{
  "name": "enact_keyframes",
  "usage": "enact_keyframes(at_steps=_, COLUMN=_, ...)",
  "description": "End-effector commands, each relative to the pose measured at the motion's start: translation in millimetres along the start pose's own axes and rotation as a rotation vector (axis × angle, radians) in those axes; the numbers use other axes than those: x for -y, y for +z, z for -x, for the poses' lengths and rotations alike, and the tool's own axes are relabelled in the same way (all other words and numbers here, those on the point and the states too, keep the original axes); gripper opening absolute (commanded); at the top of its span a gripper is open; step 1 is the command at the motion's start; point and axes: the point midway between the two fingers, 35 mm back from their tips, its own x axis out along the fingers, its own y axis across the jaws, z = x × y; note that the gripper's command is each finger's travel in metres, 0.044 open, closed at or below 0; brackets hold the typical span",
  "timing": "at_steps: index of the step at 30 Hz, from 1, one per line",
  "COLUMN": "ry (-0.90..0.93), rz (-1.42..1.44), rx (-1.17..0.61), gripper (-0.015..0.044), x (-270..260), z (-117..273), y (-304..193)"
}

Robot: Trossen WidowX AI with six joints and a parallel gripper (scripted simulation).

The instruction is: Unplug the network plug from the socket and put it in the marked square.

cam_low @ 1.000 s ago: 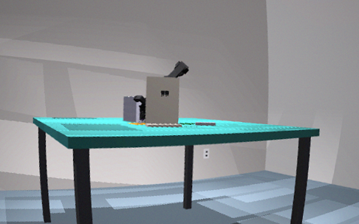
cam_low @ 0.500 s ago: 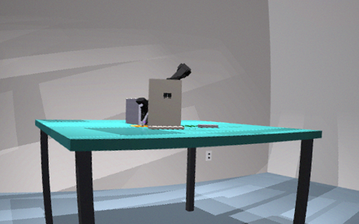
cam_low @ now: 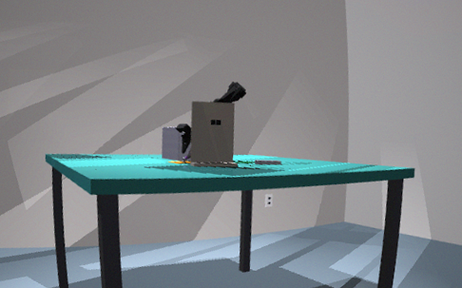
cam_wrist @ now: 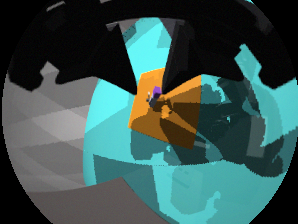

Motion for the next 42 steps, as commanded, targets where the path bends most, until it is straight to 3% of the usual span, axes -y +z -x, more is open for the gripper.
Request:
enact_keyframes(at_steps=1, ry=-0.003, rz=0.006, rx=0.003, gripper=0.0156, x=1, z=6, y=1)
enact_keyframes(at_steps=42, ry=-0.006, rz=0.005, rx=-0.002, gripper=0.0156, x=33, z=60, y=2)
